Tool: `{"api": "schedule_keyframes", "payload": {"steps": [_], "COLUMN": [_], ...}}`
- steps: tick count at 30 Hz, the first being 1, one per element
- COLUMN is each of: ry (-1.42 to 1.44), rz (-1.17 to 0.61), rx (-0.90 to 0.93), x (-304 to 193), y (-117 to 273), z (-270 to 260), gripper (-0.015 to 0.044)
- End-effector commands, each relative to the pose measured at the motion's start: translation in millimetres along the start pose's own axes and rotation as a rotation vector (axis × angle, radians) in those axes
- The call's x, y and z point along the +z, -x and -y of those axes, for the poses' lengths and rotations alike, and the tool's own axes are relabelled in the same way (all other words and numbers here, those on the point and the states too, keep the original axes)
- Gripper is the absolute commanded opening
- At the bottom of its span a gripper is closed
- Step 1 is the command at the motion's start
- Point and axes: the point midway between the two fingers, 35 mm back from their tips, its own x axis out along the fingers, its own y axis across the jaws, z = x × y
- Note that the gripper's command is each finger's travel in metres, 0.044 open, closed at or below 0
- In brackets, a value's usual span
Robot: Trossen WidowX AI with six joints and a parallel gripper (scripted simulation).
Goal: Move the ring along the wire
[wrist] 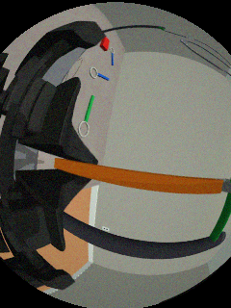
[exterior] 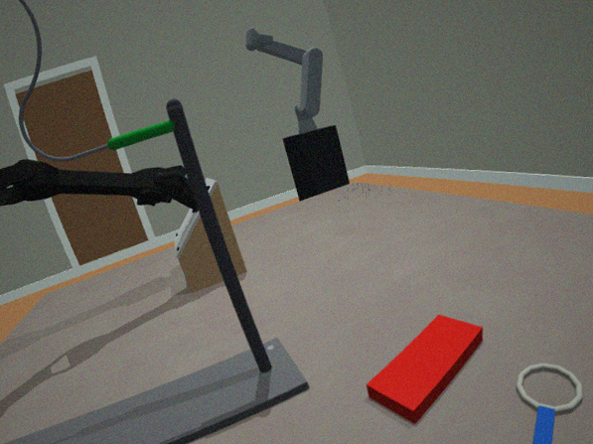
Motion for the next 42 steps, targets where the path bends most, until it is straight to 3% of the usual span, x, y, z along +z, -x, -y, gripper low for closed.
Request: {"api": "schedule_keyframes", "payload": {"steps": [1,23,42], "ry": [-0.008,-0.008,-0.013], "rz": [-0.004,-0.014,-0.347], "rx": [-0.001,-0.001,0.003], "x": [-0.4,-0.3,8.9], "y": [-0.2,1.2,43.8], "z": [-0.5,-1.0,-20.0], "gripper": [-0.015,-0.015,-0.015]}}
